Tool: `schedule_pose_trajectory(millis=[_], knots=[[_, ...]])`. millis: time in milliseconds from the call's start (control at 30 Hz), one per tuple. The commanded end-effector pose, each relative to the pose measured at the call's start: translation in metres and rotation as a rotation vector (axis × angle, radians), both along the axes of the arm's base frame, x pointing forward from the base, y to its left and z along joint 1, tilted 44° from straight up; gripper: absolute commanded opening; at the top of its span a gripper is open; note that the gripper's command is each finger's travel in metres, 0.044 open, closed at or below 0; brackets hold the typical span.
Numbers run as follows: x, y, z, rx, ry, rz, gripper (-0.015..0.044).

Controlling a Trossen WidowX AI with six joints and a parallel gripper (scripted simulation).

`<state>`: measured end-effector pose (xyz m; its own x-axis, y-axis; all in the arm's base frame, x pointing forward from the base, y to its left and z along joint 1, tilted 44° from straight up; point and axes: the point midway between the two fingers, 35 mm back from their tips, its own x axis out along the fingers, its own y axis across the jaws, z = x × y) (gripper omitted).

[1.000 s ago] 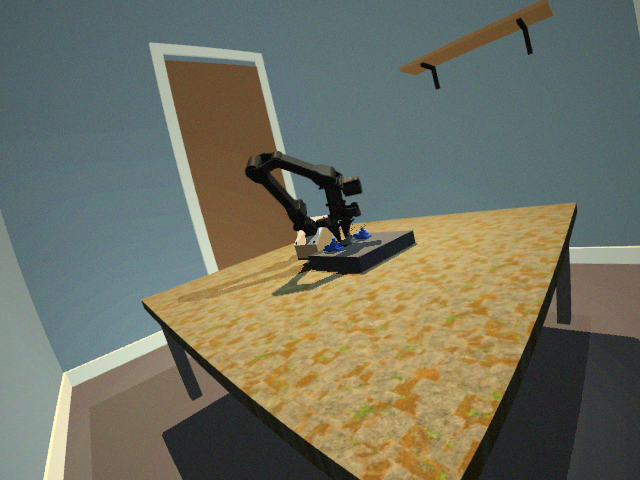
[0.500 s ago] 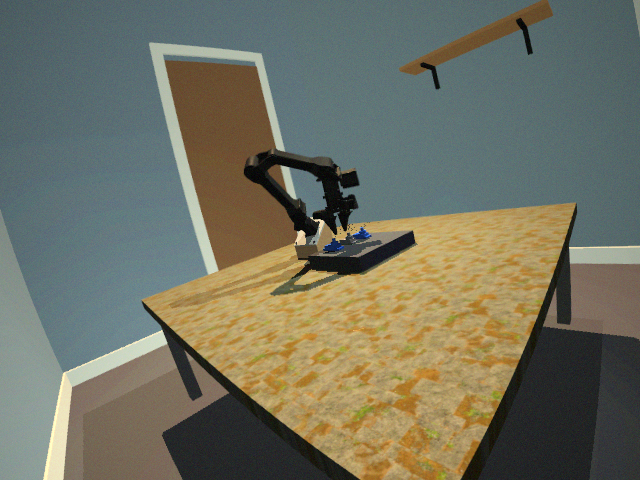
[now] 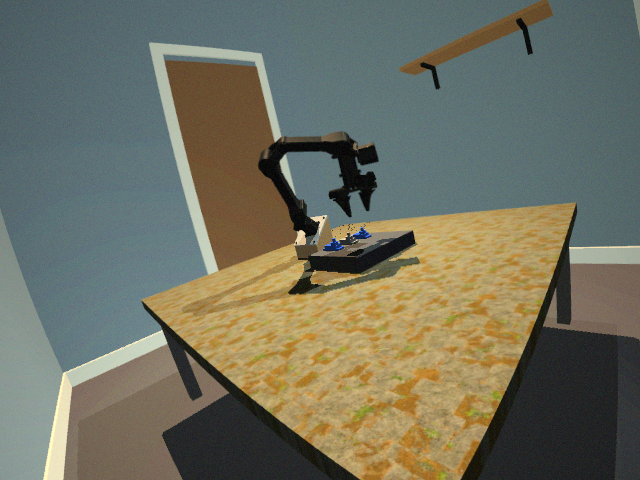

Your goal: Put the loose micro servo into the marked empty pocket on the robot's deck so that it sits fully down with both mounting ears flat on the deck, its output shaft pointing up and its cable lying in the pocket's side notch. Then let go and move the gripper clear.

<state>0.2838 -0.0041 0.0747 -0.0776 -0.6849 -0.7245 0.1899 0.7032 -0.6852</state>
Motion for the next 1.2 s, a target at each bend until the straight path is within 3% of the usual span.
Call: schedule_pose_trajectory(millis=[0,233,1167], knots=[[0.01,0.001,0.004,-0.003,0.01,0.006,0.044],[0.002,0.033,0.038,-0.003,0.003,-0.002,0.044],[0.002,0.033,0.038,-0.003,0.003,-0.002,0.044]])
